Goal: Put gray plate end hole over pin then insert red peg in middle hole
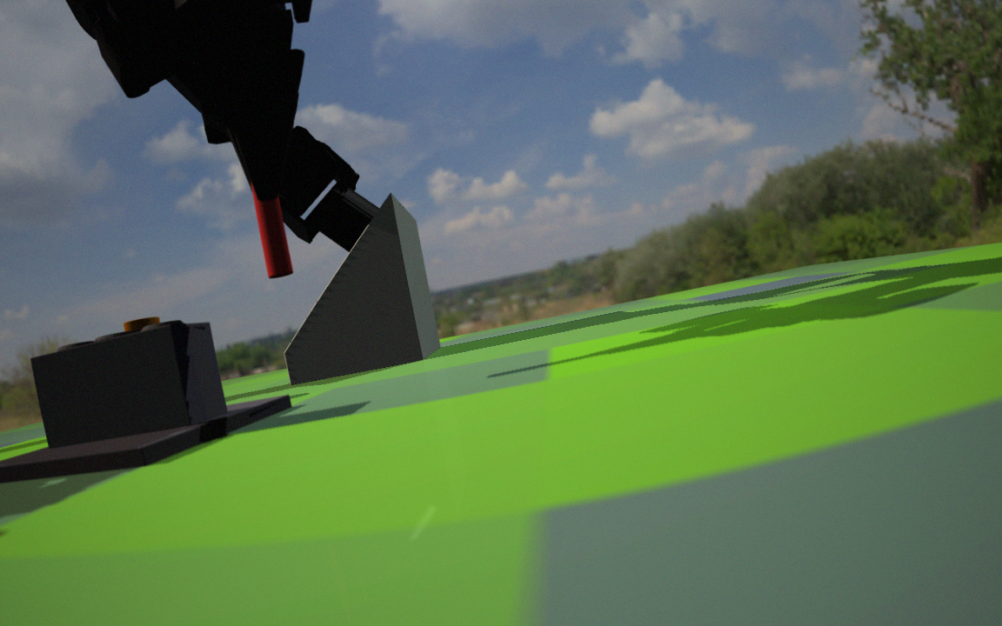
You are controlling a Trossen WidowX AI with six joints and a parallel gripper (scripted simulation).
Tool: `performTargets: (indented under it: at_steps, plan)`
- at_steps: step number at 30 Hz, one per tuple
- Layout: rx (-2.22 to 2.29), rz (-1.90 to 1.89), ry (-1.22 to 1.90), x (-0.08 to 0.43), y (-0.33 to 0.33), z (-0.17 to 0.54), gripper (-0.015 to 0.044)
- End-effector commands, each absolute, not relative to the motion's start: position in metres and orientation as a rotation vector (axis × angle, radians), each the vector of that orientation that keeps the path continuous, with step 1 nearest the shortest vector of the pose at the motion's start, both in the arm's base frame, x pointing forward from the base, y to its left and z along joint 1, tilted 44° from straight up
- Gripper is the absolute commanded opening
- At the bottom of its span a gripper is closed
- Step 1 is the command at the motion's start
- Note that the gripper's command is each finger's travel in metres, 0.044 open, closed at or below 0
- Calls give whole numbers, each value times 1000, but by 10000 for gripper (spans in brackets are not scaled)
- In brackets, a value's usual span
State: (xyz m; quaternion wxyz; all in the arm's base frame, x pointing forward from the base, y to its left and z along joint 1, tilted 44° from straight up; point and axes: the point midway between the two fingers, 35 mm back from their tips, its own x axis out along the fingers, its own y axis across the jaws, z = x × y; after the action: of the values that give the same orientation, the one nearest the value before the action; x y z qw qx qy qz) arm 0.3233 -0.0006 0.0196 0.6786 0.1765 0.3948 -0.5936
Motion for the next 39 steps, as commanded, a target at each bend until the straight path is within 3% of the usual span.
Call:
performTargets:
  at_steps: [1,39]
  plan:
    - [401,-1331,876,329,-8,29,0]
    - [372,-1346,854,348,-68,82,0]
